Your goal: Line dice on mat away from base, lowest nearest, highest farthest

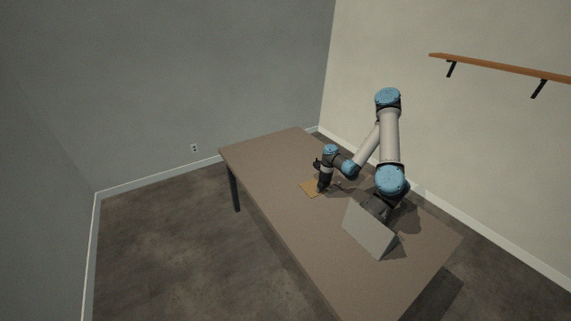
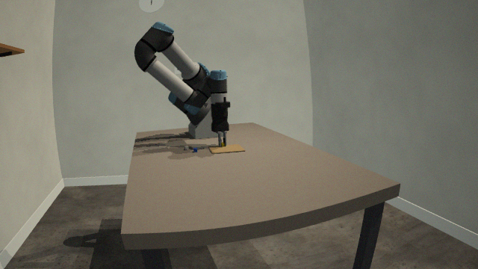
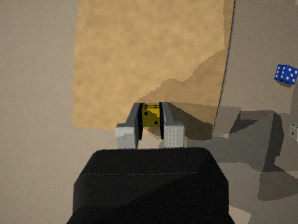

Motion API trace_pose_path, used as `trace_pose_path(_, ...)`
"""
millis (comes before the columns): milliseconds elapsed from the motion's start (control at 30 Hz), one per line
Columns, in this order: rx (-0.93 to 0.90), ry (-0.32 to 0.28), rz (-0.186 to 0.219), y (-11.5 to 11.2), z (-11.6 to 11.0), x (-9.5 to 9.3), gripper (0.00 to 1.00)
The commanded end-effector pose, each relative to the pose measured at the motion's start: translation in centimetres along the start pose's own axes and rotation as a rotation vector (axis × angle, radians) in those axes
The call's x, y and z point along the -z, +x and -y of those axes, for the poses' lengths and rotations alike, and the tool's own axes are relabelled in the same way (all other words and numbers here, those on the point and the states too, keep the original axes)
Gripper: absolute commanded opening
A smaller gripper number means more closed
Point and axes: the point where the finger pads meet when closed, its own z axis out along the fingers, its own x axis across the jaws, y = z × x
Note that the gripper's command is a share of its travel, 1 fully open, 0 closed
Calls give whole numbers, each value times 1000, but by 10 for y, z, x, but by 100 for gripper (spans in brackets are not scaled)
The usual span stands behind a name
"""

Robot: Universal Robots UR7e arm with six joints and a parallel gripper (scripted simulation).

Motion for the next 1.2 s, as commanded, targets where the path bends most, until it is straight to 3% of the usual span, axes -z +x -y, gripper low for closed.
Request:
trace_pose_path(0, 0, 1, 0, 0, 0, 0, 34)
trace_pose_path(200, 0, 1, 0, 0, 0, 0, 34)
trace_pose_path(233, 0, 1, 0, 0, 0, 0, 40)
trace_pose_path(400, 0, 1, 0, 0, 0, 0, 46)
trace_pose_path(433, 0, 1, 0, 0, 0, 0, 52)
trace_pose_path(567, 0, 1, 0, 0, 0, 0, 52)
trace_pose_path(700, 0, 1, 0, 0, 0, 0, 64)
trace_pose_path(1167, 0, 1, 0, 0, 0, 1, 64)
